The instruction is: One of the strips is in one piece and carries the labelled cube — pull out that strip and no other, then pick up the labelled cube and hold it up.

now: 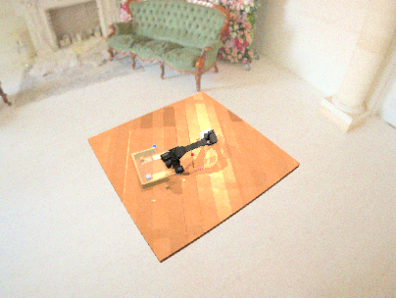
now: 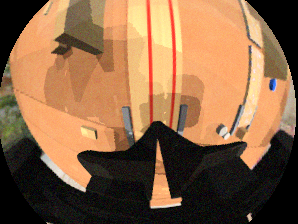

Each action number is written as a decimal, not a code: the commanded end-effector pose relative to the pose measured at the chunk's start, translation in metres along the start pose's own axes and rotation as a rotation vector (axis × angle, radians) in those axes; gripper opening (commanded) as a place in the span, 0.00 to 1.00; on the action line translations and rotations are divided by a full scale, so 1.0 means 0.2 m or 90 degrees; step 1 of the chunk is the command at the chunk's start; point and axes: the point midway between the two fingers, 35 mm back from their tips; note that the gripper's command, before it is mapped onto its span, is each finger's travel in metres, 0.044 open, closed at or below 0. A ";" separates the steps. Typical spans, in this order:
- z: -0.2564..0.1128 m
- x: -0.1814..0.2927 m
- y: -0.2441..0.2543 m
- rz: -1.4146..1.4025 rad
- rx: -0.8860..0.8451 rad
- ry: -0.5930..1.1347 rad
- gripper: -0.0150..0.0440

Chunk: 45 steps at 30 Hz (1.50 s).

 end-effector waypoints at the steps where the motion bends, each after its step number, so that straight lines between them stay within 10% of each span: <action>1: 0.00 0.00 0.01 0.000 -0.004 -0.001 0.25; 45: 0.02 -0.01 0.01 0.000 -0.004 -0.001 0.25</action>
Point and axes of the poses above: the point midway between the two fingers, 35 mm back from their tips, its own z axis out along the fingers, its own y axis across the jaws, x = y × z, and after that the axes turned 2 degrees about z, right-handed
